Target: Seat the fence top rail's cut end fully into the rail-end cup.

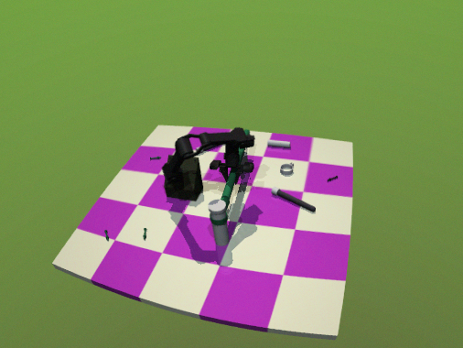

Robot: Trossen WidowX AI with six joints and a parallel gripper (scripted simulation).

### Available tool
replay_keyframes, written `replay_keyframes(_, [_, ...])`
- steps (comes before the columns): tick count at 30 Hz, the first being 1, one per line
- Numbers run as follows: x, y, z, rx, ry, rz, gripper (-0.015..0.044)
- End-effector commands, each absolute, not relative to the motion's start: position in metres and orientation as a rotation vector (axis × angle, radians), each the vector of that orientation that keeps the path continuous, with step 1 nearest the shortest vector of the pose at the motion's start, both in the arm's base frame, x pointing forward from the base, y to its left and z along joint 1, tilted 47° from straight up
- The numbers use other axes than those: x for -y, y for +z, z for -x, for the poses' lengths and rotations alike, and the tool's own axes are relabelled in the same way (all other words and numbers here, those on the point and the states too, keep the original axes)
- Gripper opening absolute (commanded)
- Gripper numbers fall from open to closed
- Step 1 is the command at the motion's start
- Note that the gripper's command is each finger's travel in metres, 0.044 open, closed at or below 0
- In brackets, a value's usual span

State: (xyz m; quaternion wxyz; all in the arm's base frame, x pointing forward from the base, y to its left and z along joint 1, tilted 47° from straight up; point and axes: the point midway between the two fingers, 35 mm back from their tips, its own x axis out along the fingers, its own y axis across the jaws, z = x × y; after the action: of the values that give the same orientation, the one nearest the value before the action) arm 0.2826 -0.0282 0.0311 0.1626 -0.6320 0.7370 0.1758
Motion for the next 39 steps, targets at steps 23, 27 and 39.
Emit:
replay_keyframes(23, [0.043, 0.046, -0.281, -2.104, 0.5, 1.804, 0.0])
replay_keyframes(27, [0.043, 0.046, -0.281, -2.104, 0.5, 1.804, 0.0])
replay_keyframes(39, [0.043, 0.046, -0.281, -2.104, 0.5, 1.804, 0.0])
